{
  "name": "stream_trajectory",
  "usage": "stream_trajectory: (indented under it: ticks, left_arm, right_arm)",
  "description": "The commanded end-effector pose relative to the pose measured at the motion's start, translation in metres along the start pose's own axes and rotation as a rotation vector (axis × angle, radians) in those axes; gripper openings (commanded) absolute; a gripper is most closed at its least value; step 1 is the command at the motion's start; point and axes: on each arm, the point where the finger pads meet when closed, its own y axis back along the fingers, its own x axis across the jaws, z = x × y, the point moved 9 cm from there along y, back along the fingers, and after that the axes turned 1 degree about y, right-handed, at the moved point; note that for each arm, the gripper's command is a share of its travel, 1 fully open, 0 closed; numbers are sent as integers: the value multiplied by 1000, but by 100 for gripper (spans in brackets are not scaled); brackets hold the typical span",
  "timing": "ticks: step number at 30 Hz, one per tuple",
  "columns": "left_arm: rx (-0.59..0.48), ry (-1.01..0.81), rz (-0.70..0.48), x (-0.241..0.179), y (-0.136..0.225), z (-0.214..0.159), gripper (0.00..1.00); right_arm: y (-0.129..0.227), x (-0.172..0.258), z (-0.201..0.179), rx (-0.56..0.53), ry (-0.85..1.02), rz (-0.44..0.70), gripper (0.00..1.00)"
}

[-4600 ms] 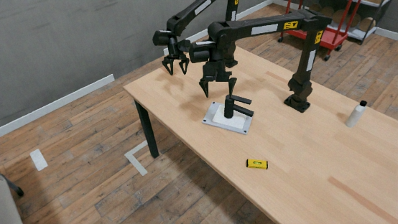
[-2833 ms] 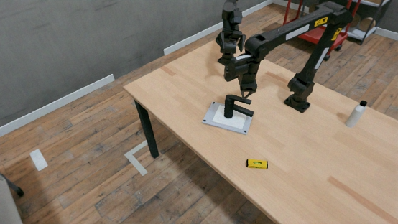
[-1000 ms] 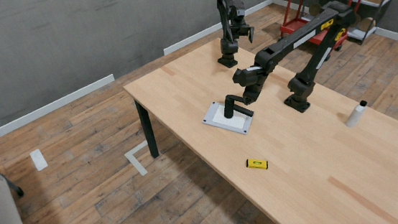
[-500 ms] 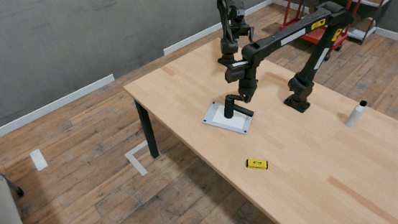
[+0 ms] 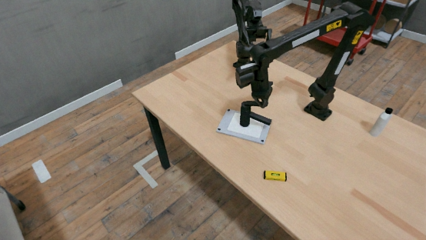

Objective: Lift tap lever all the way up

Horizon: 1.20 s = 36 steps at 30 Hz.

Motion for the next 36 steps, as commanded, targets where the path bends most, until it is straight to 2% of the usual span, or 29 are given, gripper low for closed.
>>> stream_trajectory:
  ticks: [1,11,15,19,27,30,32,33,36]
  left_arm:
    - [-49,6,31,2,32,9,23]
    - [-36,4,18,2,21,4,23]
    - [5,5,24,3,29,16,23]
    - [103,6,26,3,37,28,23]
    - [87,9,34,1,42,25,23]
    - [94,7,26,-2,37,15,57]
    - [94,7,26,-2,37,15,57]
    - [94,7,26,-2,37,15,63]
    - [105,5,18,0,33,17,63]
  right_arm:
    - [0,1,12,-22,-5,1,100]
    - [0,1,12,-22,-5,1,100]
    - [0,1,12,-22,-5,1,100]
    - [0,1,12,-22,-5,1,100]
    - [0,1,12,-22,-5,1,100]
    - [0,1,12,-22,-5,1,100]
    - [0,1,12,-22,-5,1,100]
    - [0,1,12,-22,-5,1,100]
    - [0,1,12,-22,-5,1,100]
